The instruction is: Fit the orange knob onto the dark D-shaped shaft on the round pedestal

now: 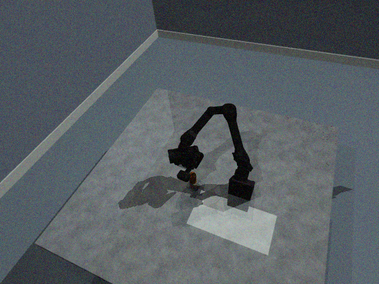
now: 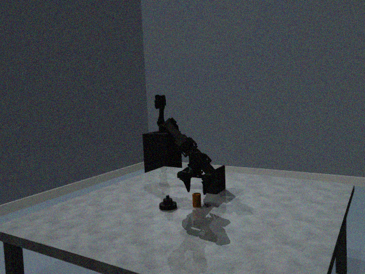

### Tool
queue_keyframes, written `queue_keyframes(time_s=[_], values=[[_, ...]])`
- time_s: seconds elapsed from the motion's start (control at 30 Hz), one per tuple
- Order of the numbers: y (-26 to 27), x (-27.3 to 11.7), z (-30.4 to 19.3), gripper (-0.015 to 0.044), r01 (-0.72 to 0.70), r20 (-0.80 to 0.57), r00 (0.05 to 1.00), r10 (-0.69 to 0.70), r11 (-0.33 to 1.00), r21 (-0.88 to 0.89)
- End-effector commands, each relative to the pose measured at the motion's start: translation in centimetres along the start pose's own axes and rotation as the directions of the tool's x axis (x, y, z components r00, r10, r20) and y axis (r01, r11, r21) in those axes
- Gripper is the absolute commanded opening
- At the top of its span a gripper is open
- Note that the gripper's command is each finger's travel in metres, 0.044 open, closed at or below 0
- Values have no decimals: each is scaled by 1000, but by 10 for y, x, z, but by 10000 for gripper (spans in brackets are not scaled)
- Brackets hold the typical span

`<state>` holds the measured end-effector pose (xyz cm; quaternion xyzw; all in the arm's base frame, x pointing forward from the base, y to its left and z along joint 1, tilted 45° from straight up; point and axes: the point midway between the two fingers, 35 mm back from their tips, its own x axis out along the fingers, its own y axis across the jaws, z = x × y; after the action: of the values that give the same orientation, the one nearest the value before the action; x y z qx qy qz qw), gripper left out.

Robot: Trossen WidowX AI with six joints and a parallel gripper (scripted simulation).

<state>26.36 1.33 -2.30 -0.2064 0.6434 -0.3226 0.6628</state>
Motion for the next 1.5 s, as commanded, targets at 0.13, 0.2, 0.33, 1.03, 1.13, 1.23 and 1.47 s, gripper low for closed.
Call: queue_keyframes(time_s=[0.13, 0.2, 0.33, 1.03, 1.13, 1.23, 1.47], values=[[0, 14, -1, 440, 6, 0, 1000, -6, 1000, -9], [0, 17, -1, 440, 6, 0, 1000, -6, 1000, -9], [-1, 24, -1, 440, 6, 0, 1000, -6, 1000, -9], [-3, 56, -3, 440, 11, 0, 1000, -11, 1000, -8], [-3, 56, -3, 387, 11, 0, 1000, -11, 1000, -8], [-3, 56, -3, 309, 11, 0, 1000, -11, 1000, -8], [-3, 56, -3, 164, 11, 0, 1000, -11, 1000, -8]])
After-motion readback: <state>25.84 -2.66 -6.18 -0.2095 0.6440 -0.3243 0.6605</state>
